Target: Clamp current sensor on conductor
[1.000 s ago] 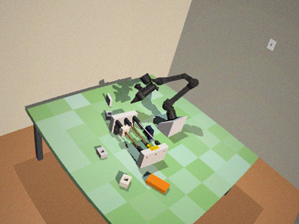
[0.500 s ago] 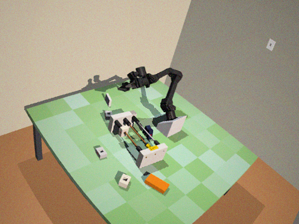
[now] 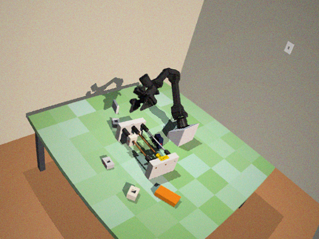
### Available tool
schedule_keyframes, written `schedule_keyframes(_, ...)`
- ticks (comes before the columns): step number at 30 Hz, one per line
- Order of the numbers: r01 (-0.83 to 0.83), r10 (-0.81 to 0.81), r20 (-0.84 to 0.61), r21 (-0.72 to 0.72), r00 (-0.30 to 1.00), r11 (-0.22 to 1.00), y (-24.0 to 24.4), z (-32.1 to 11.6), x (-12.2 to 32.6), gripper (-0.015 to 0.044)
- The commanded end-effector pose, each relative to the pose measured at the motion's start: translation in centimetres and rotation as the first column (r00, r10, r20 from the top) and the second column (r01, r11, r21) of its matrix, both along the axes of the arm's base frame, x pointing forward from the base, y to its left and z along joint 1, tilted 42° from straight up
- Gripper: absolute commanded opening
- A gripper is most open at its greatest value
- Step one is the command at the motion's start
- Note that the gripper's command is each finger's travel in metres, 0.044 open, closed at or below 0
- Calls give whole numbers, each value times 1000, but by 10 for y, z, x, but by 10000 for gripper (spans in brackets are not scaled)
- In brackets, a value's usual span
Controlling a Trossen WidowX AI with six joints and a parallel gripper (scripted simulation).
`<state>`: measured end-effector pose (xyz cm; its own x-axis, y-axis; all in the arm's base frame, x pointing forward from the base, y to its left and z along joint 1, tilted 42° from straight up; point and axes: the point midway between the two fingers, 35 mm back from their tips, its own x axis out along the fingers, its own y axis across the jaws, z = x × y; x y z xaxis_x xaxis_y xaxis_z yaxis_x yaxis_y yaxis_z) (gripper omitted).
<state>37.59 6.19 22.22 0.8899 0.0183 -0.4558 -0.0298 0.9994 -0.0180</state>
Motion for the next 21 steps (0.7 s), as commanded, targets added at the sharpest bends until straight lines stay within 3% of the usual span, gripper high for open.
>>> schedule_keyframes(1, -16, 3, -187, -67, 982, 998, 29, -42, 7, 440)
schedule_keyframes(11, -202, -96, -590, -419, 802, 885, 107, -161, -20, 440)
schedule_keyframes(17, -363, -208, -664, -613, 719, 702, 137, -211, -51, 440)
schedule_keyframes(21, -368, -211, -664, -618, 717, 694, 138, -213, -52, 440)
